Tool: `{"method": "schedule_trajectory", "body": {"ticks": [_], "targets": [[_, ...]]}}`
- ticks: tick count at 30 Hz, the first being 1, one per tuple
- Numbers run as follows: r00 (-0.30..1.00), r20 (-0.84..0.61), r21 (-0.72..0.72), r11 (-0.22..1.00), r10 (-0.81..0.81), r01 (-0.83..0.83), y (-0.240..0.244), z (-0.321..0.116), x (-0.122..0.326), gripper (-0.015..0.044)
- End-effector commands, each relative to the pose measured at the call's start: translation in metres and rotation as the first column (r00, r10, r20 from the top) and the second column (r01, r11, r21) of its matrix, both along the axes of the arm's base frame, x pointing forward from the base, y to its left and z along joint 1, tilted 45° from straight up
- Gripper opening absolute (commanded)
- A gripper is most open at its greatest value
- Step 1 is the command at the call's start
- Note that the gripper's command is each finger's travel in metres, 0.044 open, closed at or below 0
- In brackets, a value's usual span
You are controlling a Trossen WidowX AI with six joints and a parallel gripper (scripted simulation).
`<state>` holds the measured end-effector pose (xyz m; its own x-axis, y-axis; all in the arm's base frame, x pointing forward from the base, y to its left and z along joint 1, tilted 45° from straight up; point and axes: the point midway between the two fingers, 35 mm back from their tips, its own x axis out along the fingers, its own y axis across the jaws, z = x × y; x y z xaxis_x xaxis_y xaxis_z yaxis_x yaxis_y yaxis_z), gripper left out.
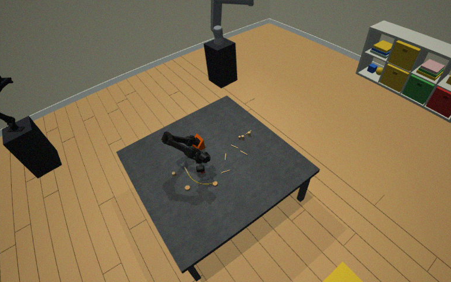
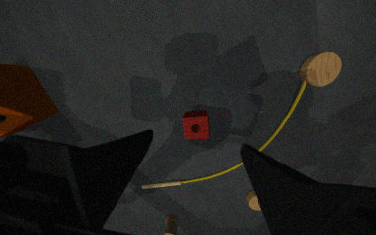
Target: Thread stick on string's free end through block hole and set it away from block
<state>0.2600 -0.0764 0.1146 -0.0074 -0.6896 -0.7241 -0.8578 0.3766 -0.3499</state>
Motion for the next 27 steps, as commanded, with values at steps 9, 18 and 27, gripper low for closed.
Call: {"method": "schedule_trajectory", "body": {"ticks": [9, 18, 27], "targets": [[0.998, -0.04, -0.016, 0.999, 0.04, -0.041, 0.0, -0.002, -0.002, 0.044], [0.969, -0.174, 0.001, 0.984, 0.177, -0.179, 0.014, 0.009, 0.0, 0.044], [0.969, -0.174, 0.001, 0.984, 0.177, -0.179, 0.014, 0.009, 0.0, 0.0243]]}}
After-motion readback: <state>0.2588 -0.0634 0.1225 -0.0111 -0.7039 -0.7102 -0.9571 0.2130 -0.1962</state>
